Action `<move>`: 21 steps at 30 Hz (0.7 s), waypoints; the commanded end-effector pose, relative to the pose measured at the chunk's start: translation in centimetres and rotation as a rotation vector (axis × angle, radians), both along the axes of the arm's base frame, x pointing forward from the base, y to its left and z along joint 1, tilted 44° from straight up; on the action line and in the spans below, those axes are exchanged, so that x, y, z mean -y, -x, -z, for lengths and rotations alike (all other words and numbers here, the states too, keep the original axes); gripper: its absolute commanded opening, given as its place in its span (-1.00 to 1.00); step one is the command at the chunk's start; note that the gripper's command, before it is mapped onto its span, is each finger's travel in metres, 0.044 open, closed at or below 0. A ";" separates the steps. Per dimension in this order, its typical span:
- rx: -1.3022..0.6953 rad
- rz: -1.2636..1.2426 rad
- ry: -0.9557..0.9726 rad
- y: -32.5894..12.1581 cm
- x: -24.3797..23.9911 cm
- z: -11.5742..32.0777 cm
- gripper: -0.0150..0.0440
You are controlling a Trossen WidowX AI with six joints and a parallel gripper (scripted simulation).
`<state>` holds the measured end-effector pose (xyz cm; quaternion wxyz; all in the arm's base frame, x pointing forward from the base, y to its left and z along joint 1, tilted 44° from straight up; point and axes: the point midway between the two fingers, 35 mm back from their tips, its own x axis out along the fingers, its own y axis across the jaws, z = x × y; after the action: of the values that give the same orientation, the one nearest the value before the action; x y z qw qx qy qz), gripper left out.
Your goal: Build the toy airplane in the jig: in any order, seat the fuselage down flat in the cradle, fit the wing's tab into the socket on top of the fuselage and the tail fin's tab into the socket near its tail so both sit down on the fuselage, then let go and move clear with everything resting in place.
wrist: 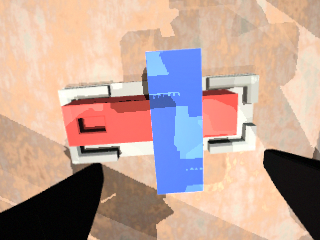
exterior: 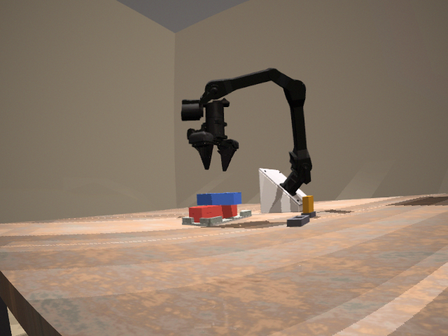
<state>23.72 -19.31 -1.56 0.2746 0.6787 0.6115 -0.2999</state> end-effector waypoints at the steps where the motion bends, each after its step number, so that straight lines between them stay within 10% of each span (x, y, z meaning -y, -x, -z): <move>1: 0.033 -0.057 -0.005 0.1 0.2 -0.2 1.00; 15: 0.932 -1.048 0.084 0.0 -0.1 0.1 1.00; 21: 0.976 -1.095 0.089 0.0 -0.1 0.1 1.00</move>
<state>23.72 -19.27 -1.54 0.5507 0.4766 0.6849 0.0193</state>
